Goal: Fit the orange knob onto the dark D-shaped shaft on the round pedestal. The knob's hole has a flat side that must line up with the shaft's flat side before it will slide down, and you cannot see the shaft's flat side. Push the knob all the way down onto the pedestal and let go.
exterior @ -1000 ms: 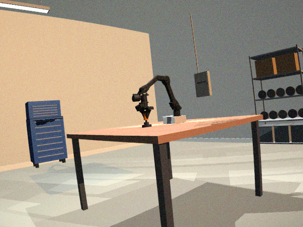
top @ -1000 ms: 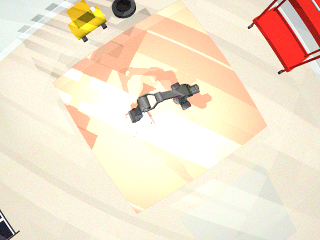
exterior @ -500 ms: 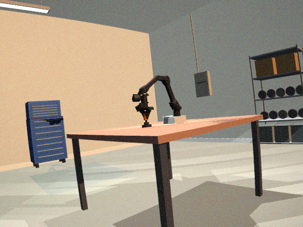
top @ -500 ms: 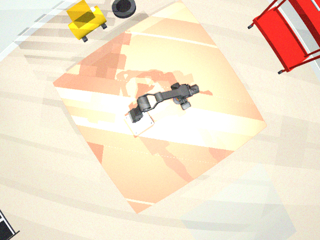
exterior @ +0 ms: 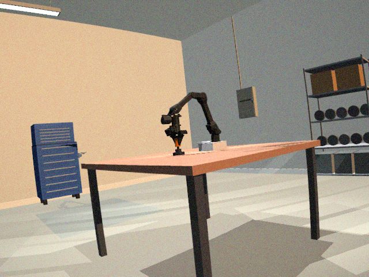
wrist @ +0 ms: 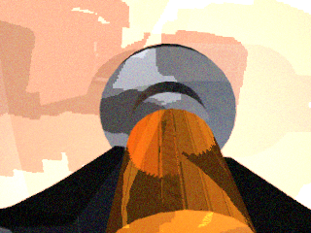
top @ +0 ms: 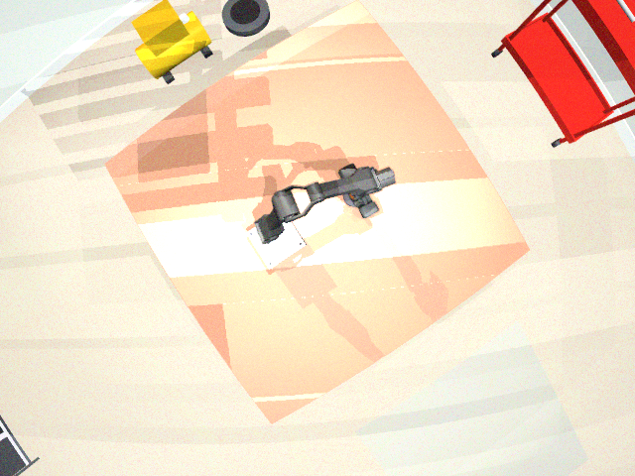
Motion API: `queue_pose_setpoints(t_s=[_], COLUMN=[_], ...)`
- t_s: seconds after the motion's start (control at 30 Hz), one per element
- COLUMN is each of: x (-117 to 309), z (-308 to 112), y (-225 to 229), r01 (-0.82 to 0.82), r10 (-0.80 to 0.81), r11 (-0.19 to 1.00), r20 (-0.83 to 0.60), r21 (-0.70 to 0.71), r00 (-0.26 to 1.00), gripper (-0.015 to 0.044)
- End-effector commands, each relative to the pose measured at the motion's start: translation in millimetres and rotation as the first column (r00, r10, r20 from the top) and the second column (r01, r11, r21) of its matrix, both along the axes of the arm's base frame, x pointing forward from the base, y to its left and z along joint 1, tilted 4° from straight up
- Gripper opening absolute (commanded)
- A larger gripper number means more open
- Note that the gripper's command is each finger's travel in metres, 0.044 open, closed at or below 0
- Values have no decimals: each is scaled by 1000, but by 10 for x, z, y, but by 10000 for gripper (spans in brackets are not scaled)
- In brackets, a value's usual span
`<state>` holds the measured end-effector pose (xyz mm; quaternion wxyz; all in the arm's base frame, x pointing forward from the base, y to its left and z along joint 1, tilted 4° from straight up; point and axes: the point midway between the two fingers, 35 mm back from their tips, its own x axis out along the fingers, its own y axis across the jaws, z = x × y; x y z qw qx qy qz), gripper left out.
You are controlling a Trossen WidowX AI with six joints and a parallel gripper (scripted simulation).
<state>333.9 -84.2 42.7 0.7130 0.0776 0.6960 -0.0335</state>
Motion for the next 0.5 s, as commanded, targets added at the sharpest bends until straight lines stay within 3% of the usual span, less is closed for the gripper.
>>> queue_pose_setpoints(t_s=[0.0, 0.17, 0.37, 0.47], x=[8, 18, 29, 25], z=[19, 51, 48, 34], y=[0, -4, -11, -13], r01=[0, -8, -197, -207], r10=[0, 8, 197, 207], r11=[1000, 1000, 980, 978], r20=[1, 2, 12, 13], r21=[-1, -1, -8, -9], r00=[1000, 1000, 980, 978], gripper=[0, 0, 0, 0])
